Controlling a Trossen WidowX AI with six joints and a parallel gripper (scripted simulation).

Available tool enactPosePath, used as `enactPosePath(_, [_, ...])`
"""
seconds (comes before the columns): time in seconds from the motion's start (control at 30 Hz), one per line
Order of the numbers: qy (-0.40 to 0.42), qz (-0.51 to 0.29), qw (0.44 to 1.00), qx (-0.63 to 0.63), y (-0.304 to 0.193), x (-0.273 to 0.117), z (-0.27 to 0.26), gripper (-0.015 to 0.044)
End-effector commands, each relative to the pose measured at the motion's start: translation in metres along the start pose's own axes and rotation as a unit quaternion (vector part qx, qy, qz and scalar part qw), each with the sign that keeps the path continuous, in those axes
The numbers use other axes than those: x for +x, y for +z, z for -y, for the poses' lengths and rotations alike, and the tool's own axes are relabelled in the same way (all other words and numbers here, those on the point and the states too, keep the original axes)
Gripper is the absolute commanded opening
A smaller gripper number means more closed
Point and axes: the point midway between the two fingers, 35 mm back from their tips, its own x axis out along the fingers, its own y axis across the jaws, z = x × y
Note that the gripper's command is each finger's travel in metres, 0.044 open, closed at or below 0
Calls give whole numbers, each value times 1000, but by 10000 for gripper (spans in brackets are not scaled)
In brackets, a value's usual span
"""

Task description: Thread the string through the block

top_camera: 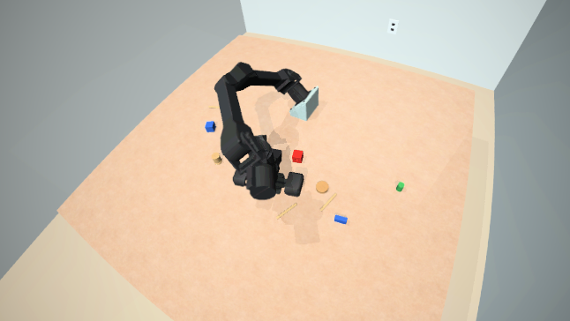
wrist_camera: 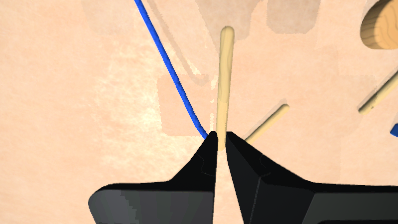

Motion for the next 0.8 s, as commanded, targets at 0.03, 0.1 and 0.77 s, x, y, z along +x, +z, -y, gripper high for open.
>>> enactPosePath(0.03, [3,-1,1000,-2,3,4,6,0])
enactPosePath(0.1, [3,-1,1000,-2,4,6,7,0])
enactPosePath(0.77, [3,-1,1000,-2,14,23,25,0])
